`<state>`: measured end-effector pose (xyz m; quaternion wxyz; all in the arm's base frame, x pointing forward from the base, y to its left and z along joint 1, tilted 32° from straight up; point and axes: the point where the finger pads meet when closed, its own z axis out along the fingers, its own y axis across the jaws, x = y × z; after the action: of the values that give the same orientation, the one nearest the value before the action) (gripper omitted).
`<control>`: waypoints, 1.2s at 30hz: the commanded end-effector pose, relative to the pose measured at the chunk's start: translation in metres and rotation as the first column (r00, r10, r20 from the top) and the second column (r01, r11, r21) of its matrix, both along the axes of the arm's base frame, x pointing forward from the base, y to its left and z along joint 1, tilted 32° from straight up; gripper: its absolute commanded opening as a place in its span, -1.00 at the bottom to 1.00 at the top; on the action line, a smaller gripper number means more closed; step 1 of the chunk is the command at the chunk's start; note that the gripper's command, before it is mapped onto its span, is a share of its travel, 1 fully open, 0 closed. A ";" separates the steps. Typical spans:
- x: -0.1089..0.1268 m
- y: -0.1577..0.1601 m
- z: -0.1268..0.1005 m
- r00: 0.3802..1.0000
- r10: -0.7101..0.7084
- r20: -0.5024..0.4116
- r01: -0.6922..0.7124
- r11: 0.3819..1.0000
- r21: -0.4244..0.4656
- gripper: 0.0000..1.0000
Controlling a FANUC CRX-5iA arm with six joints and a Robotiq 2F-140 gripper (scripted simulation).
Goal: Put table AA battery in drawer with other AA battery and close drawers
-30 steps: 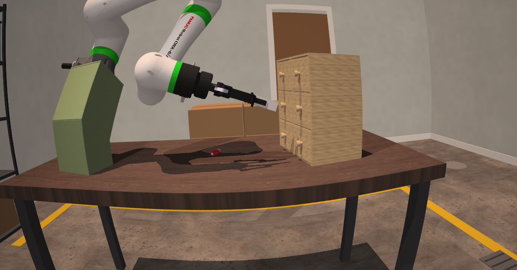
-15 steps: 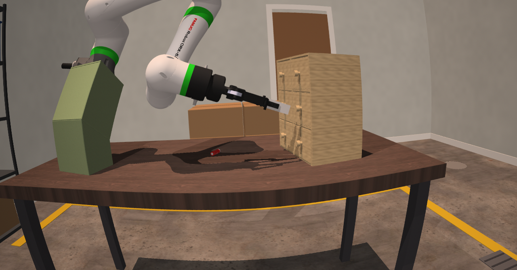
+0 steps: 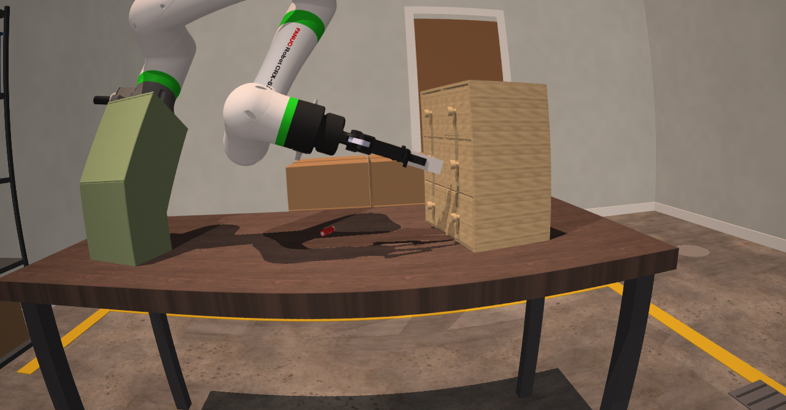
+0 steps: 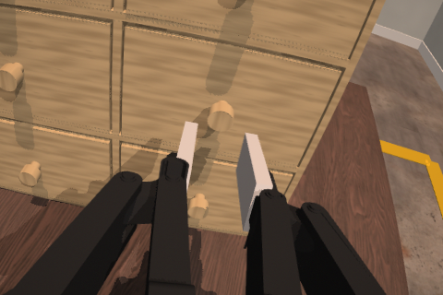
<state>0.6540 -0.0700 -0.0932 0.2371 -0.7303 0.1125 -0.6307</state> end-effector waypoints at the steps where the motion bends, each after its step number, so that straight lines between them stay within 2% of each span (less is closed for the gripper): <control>1: 0.000 0.000 0.000 1.000 0.000 0.000 0.000 1.000 0.000 -0.60; 19: 0.002 0.000 0.000 1.000 0.000 0.000 0.000 1.000 0.000 -0.60; 36: 0.024 0.001 0.005 1.000 0.000 0.000 0.000 1.000 0.000 -0.60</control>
<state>0.6744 -0.0692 -0.0889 0.2371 -0.7303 0.1125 -0.6307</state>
